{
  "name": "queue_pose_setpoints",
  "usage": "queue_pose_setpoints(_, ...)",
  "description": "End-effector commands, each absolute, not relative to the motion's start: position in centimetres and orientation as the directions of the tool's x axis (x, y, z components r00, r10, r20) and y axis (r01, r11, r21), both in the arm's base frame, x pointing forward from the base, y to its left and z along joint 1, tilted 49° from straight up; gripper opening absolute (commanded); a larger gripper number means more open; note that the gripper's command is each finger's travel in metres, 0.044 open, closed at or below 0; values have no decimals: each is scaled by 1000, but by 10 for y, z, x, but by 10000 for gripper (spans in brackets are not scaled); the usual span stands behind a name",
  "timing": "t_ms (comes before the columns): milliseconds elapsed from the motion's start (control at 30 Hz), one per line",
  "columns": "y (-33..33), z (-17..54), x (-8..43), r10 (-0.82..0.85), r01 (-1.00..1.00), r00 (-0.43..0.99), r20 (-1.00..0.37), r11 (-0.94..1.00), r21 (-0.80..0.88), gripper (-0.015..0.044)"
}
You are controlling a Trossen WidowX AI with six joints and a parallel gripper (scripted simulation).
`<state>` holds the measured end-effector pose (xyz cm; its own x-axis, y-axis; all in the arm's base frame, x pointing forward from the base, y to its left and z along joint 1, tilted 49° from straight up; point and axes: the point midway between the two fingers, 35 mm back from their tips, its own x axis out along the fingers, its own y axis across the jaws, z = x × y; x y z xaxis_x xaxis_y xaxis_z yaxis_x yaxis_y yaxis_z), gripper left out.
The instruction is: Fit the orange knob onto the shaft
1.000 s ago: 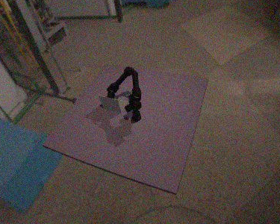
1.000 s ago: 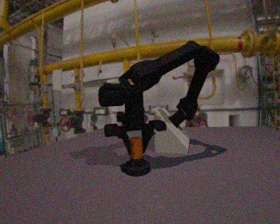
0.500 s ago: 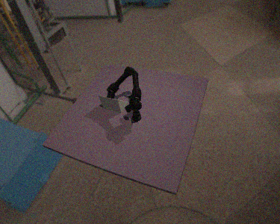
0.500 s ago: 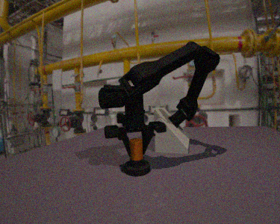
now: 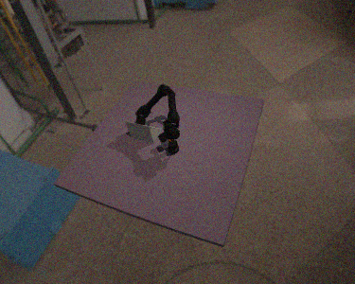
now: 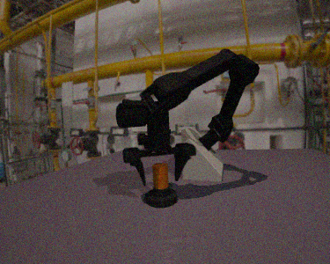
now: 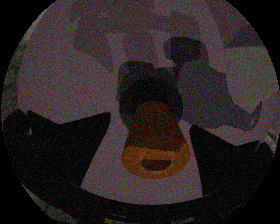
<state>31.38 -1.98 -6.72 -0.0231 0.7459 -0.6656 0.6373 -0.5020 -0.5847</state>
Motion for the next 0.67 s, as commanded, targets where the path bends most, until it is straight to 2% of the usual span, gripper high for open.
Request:
queue_pose_setpoints(0,-20,-67,314,746,638,-24,-666,-501,-584,440)
queue_pose_setpoints(100,-28,-61,315,745,638,-23,-667,-503,-583,440)
queue_pose_setpoints(300,-91,-5,316,743,637,-24,-669,-505,-583,440)
queue_pose_setpoints(633,-95,-5,319,743,637,-24,-669,-505,-583,440)
